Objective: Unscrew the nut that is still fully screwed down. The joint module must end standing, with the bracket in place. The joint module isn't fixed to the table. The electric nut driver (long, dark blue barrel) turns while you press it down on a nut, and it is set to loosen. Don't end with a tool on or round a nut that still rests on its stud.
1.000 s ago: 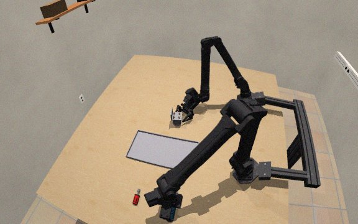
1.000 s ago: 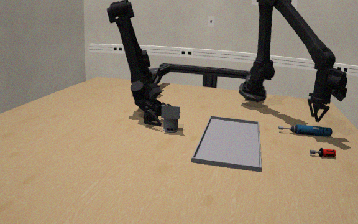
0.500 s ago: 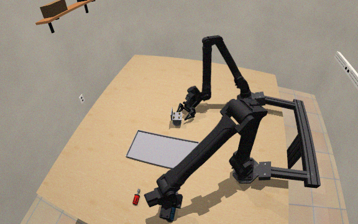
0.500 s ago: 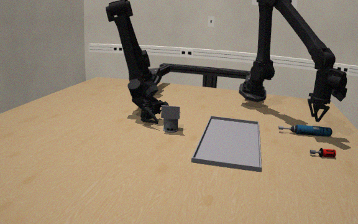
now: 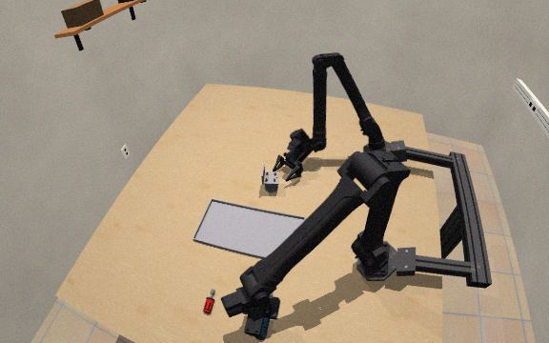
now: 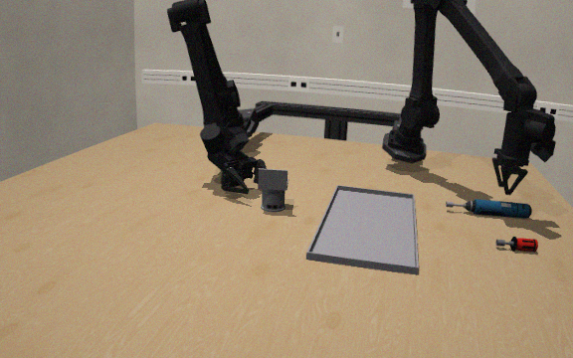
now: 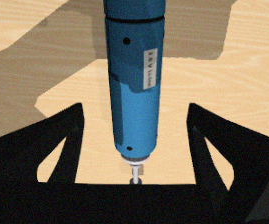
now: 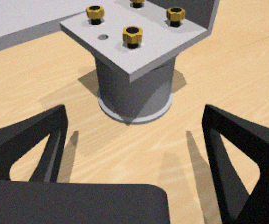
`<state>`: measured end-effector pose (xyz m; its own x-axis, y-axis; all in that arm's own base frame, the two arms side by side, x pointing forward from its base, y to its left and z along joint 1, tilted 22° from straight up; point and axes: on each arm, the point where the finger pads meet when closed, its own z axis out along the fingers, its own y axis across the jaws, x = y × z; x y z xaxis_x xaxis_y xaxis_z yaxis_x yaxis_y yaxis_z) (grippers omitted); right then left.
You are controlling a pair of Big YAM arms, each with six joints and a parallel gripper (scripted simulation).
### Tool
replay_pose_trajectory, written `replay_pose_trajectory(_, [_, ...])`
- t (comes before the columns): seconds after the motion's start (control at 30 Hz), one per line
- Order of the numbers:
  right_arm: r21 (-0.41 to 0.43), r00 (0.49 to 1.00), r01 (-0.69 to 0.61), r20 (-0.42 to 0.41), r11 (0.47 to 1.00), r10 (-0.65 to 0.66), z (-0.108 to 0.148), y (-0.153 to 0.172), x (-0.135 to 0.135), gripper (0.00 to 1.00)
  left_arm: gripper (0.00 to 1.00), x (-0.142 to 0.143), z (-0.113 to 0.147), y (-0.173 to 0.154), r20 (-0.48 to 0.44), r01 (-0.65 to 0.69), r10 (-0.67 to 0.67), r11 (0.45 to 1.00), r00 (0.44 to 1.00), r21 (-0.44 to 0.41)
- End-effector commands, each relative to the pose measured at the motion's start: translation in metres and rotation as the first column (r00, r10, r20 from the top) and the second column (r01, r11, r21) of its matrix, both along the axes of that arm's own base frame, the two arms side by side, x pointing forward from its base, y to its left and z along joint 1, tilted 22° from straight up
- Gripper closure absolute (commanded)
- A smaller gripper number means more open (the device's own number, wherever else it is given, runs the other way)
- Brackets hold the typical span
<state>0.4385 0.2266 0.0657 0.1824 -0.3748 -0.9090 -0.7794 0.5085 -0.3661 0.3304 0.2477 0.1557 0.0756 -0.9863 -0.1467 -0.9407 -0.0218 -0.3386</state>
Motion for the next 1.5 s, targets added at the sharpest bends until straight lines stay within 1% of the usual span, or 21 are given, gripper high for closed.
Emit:
replay_pose_trajectory(0.0, [0.003, 1.0, -0.001, 0.014, 1.0, 0.001, 0.004, 0.0, 0.002, 0.14, 0.35, 0.006, 0.013, 0.006, 0.024, 0.0, -0.001, 1.0, 1.0, 0.018])
replay_pose_trajectory(0.67, [0.003, 1.0, -0.001, 0.014, 1.0, 0.001, 0.004, 0.0, 0.002, 0.14, 0.35, 0.006, 0.013, 0.006, 0.024, 0.0, -0.001, 1.0, 1.0, 0.018])
replay_pose_trajectory(0.77, [0.0, 1.0, -0.011, 0.007, 1.0, 0.011, 0.013, 0.006, -0.007, 0.14, 0.35, 0.006, 0.013, 0.006, 0.024, 0.0, -0.001, 1.0, 1.0, 0.018])
replay_pose_trajectory(1.07, [0.006, 1.0, -0.01, 0.0, 1.0, 0.01, 0.033, 0.009, -0.014, 0.14, 0.35, 0.006, 0.013, 0.006, 0.024, 0.0, -0.001, 1.0, 1.0, 0.018])
replay_pose_trajectory(1.1, [0.005, 1.0, -0.003, 0.003, 1.0, 0.003, 0.034, 0.006, -0.012, 0.14, 0.35, 0.006, 0.013, 0.006, 0.024, 0.0, -0.001, 1.0, 1.0, 0.018])
replay_pose_trajectory(1.13, [-0.004, 1.0, 0.002, -0.026, 1.0, -0.002, 0.019, 0.004, -0.011, 0.14, 0.35, 0.006, 0.013, 0.006, 0.024, 0.0, -0.001, 1.0, 1.0, 0.018])
replay_pose_trajectory(1.23, [-0.004, 1.0, 0.003, -0.024, 1.0, -0.003, 0.02, 0.004, -0.01, 0.14, 0.35, 0.006, 0.013, 0.006, 0.024, 0.0, -0.001, 1.0, 1.0, 0.018])
replay_pose_trajectory(1.27, [0.007, 1.0, -0.004, 0.004, 1.0, 0.004, 0.037, 0.008, -0.012, 0.14, 0.35, 0.006, 0.013, 0.006, 0.024, 0.0, -0.001, 1.0, 1.0, 0.018])
replay_pose_trajectory(1.3, [0.006, 1.0, -0.009, 0.0, 1.0, 0.009, 0.038, 0.01, -0.016, 0.14, 0.35, 0.006, 0.013, 0.006, 0.024, 0.0, -0.001, 1.0, 1.0, 0.018])
replay_pose_trajectory(1.47, [0.008, 1.0, -0.01, 0.007, 1.0, 0.009, 0.052, 0.013, -0.018, 0.14, 0.35, 0.006, 0.013, 0.006, 0.024, 0.0, -0.001, 1.0, 1.0, 0.018])
